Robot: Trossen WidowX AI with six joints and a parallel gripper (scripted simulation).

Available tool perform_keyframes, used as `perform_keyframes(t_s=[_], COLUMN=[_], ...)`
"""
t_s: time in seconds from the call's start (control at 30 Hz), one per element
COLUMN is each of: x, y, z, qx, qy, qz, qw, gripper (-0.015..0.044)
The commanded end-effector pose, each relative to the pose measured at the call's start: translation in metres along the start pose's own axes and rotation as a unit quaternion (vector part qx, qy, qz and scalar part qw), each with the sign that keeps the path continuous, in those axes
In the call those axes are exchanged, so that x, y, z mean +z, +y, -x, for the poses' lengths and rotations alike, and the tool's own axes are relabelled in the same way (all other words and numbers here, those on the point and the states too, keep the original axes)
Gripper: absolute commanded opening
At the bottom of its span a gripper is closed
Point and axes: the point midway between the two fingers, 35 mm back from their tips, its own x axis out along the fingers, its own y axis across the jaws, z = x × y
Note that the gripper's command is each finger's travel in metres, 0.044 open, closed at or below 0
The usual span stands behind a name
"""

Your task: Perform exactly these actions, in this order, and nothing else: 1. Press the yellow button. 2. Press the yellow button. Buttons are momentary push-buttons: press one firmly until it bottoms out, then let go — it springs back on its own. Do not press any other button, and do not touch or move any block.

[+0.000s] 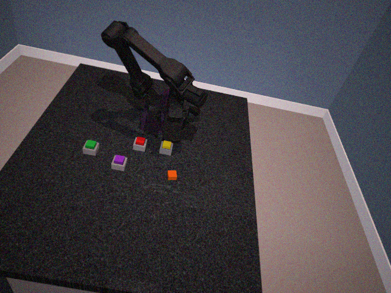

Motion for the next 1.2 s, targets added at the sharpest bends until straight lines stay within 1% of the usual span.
perform_keyframes(t_s=[0.0, 0.07, 0.13, 0.23, 0.27, 0.53, 0.57, 0.97, 1.17], x=[-0.006, -0.006, -0.005, -0.006, -0.006, -0.007, -0.007, -0.007, -0.006], y=[-0.003, -0.003, -0.003, -0.003, -0.003, -0.004, -0.004, -0.004, -0.003], z=[-0.001, -0.001, -0.011, -0.053, -0.06, -0.063, -0.063, -0.063, -0.072], qx=[0.002, 0.002, 0.003, 0.002, 0.002, 0.001, 0.001, 0.001, 0.001], qy=[0.006, 0.006, 0.006, 0.006, 0.006, 0.006, 0.006, 0.006, 0.006], qz=[-0.026, -0.026, -0.026, -0.027, -0.027, -0.027, -0.027, -0.027, -0.027], qw=[1.0, 1.0, 1.0, 1.0, 1.0, 1.0, 1.0, 1.0, 1.0], gripper=[0.04, 0.04, 0.0348, 0.0269, 0.0242, 0.0033, 0.002, 0.002, 0.002])
